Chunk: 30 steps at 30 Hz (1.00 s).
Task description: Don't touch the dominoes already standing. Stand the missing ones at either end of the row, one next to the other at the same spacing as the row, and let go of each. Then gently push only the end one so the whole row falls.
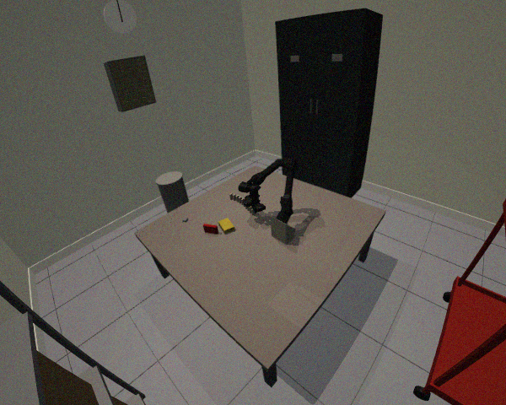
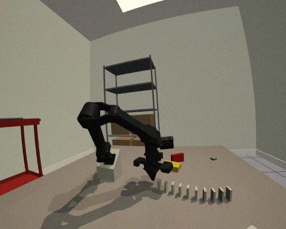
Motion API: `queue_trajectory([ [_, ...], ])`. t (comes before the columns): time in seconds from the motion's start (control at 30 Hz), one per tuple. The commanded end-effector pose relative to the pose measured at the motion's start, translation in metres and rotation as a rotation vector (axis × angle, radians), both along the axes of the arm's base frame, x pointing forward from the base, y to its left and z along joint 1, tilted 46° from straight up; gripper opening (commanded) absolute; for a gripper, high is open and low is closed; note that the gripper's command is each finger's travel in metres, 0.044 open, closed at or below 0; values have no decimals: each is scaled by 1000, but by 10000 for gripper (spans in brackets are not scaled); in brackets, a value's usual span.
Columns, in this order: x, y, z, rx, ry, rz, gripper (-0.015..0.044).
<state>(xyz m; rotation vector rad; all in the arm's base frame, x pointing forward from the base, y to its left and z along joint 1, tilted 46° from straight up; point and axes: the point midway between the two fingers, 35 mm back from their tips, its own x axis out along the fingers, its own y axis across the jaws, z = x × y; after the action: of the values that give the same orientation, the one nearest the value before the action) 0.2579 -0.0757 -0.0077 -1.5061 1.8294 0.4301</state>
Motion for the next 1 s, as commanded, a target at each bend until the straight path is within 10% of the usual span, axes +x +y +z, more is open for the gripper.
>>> queue_trajectory([
  [0.0,-7,-15,-12,-12,16,3,0],
  [0.97,32,-6,-1,17,32,29,0],
])
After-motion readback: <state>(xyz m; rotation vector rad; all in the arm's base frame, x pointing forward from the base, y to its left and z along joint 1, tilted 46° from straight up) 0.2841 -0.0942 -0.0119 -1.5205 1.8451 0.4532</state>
